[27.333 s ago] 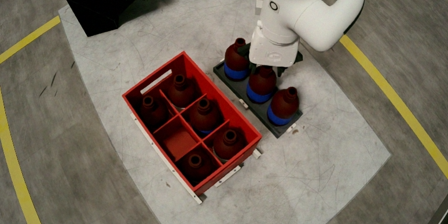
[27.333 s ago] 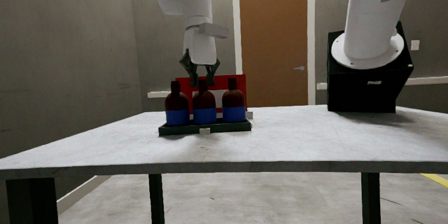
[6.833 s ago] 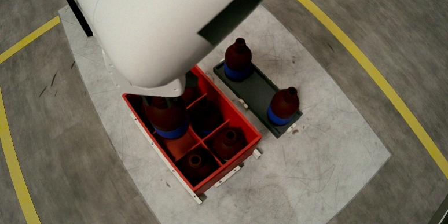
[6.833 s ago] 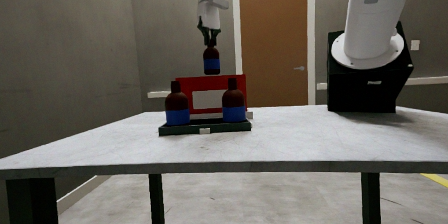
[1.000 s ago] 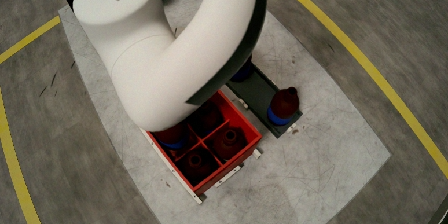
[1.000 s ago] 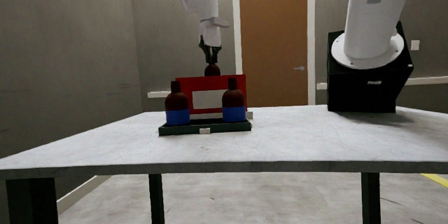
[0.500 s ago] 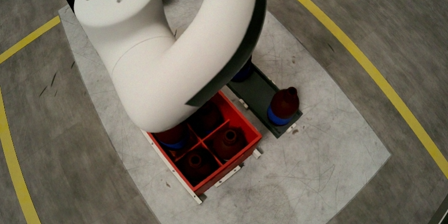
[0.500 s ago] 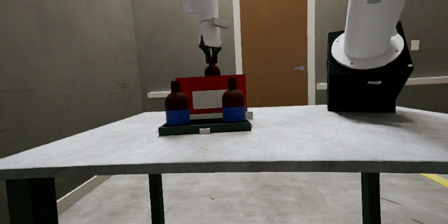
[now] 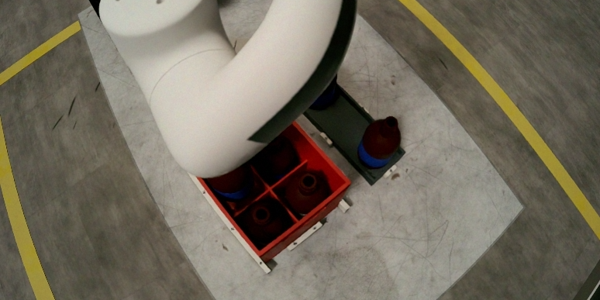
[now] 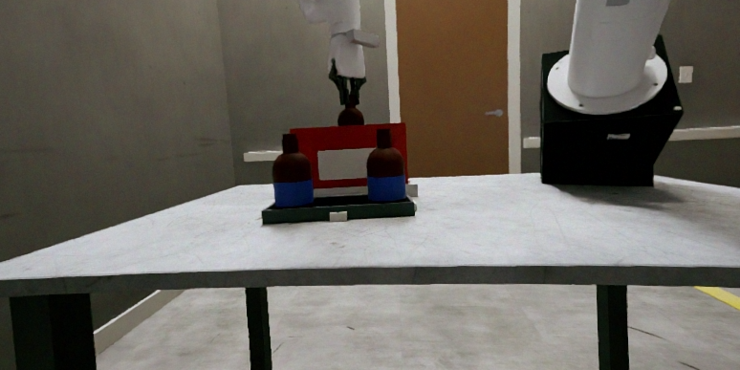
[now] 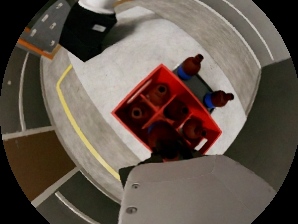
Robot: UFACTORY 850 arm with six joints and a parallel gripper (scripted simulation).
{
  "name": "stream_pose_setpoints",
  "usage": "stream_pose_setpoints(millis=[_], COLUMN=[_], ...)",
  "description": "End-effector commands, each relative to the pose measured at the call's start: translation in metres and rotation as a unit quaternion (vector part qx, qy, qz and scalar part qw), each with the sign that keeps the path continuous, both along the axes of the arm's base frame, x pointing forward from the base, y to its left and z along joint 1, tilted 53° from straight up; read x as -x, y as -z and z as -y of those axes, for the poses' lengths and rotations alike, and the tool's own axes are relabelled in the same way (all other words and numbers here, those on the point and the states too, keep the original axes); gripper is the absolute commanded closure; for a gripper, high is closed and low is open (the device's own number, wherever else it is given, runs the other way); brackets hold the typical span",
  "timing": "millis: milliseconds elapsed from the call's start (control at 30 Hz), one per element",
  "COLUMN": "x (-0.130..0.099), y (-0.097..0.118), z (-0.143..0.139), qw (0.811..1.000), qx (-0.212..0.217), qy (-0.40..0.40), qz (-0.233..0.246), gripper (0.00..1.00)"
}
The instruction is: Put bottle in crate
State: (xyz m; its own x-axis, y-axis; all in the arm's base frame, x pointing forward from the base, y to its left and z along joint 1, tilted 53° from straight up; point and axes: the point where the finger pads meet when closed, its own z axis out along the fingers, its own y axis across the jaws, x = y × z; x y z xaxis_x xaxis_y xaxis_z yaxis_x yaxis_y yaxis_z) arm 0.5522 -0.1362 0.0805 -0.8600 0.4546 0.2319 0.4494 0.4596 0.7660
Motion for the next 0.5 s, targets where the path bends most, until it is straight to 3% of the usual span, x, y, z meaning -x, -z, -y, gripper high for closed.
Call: stream_pose_setpoints(millis=[0,467], x=[-0.0007,-0.0029], y=[0.0001,0.0055], z=[0.0,-0.0067], qw=[1.0,1.0], qx=[0.0,0.0], qy=[0.0,0.0], qz=[0.001,0.001], gripper=[1.0,1.0])
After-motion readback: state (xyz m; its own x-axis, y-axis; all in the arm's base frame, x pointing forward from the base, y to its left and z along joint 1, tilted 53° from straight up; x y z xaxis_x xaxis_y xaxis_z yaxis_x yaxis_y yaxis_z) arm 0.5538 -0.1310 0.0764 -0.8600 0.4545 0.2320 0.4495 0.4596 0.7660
